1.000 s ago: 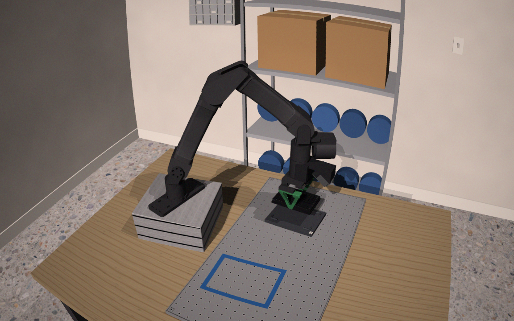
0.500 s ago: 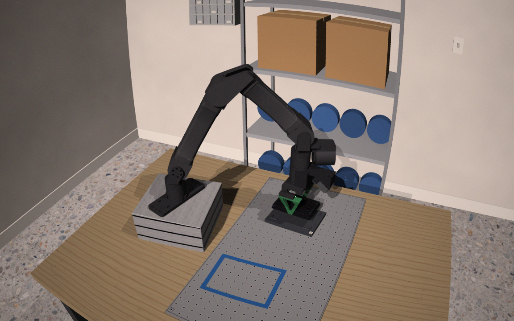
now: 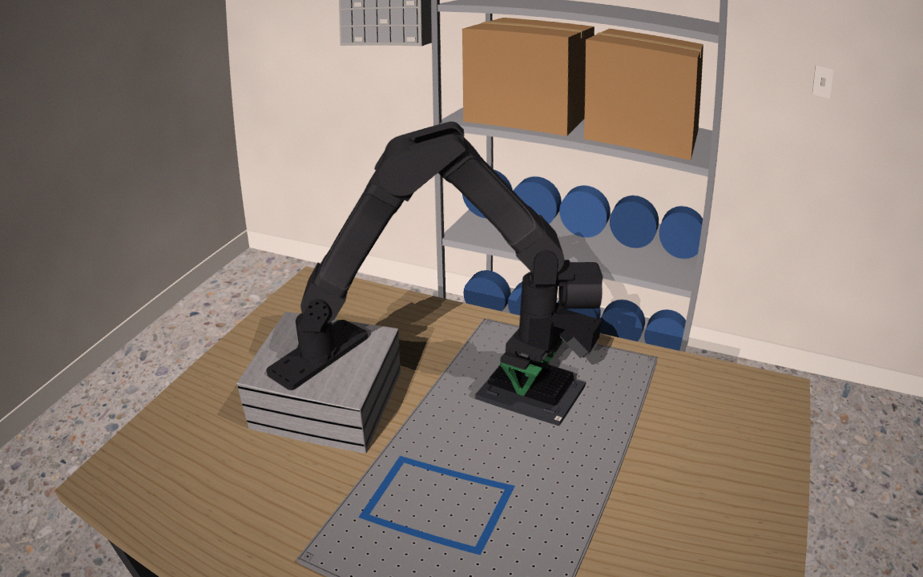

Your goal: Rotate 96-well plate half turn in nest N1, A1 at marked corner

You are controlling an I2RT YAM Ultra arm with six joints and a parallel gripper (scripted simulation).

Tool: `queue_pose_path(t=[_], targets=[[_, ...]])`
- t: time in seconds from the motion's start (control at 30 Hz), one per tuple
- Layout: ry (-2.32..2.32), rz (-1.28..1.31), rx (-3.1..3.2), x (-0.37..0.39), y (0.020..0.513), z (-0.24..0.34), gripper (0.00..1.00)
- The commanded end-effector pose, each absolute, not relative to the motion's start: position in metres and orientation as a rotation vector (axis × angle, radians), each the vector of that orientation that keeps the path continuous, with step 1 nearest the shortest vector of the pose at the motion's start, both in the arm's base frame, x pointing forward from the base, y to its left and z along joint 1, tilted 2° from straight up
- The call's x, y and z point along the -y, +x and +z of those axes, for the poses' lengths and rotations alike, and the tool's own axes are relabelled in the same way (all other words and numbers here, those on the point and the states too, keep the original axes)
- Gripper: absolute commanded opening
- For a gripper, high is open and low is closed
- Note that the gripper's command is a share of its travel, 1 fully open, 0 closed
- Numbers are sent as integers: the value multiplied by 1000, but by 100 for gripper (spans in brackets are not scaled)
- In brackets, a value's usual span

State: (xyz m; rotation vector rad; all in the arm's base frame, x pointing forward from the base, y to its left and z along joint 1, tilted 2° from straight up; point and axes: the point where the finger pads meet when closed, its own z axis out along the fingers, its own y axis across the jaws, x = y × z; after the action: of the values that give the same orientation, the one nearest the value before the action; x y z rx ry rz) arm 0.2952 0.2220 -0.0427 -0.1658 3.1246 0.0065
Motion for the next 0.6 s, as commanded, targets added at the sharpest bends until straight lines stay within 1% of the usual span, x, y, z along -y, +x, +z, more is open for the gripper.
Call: queue_pose_path(t=[0.0, 0.57], targets=[[-165, 29, -3096, -226, 302, -41, 0], [-165, 29, -3096, -226, 301, -45, 0]])
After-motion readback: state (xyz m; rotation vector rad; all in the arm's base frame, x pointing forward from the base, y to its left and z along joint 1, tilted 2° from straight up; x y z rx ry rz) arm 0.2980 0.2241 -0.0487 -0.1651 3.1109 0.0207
